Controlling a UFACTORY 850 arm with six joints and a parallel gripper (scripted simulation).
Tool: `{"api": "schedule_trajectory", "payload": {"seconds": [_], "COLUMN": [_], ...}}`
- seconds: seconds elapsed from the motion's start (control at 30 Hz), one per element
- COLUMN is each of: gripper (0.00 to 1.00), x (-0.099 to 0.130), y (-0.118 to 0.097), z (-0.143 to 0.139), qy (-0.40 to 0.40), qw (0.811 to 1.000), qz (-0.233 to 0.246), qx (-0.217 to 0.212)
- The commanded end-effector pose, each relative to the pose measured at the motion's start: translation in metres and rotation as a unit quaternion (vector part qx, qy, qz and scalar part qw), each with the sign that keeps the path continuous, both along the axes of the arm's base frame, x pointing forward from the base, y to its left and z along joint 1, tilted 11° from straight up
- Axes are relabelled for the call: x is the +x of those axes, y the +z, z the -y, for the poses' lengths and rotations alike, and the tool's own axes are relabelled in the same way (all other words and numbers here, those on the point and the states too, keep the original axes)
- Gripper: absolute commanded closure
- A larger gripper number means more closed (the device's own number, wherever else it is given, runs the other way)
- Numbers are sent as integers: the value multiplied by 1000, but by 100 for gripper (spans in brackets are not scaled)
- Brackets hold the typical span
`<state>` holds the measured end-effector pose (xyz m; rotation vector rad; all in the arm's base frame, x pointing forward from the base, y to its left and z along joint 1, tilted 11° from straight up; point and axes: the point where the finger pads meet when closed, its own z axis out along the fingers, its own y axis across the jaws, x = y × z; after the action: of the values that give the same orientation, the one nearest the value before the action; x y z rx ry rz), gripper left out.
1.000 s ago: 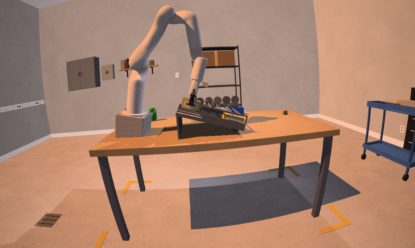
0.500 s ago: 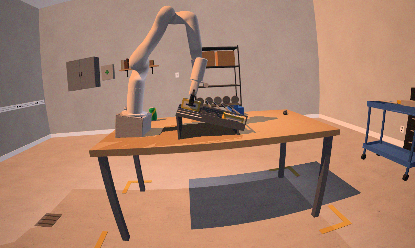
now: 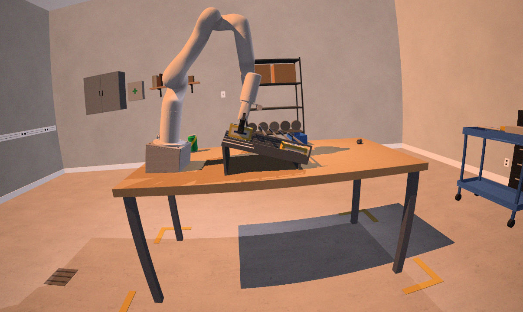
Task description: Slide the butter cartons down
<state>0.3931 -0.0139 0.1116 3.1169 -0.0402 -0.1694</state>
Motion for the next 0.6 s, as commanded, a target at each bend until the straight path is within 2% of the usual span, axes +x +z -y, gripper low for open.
{"api": "schedule_trajectory", "payload": {"seconds": [0.0,0.57], "gripper": [100,100], "x": [1,1], "y": [0,-2], "z": [0,0], "qy": [0,0], "qw": [1000,1000], "qz": [1,1], "qx": [0,0]}}
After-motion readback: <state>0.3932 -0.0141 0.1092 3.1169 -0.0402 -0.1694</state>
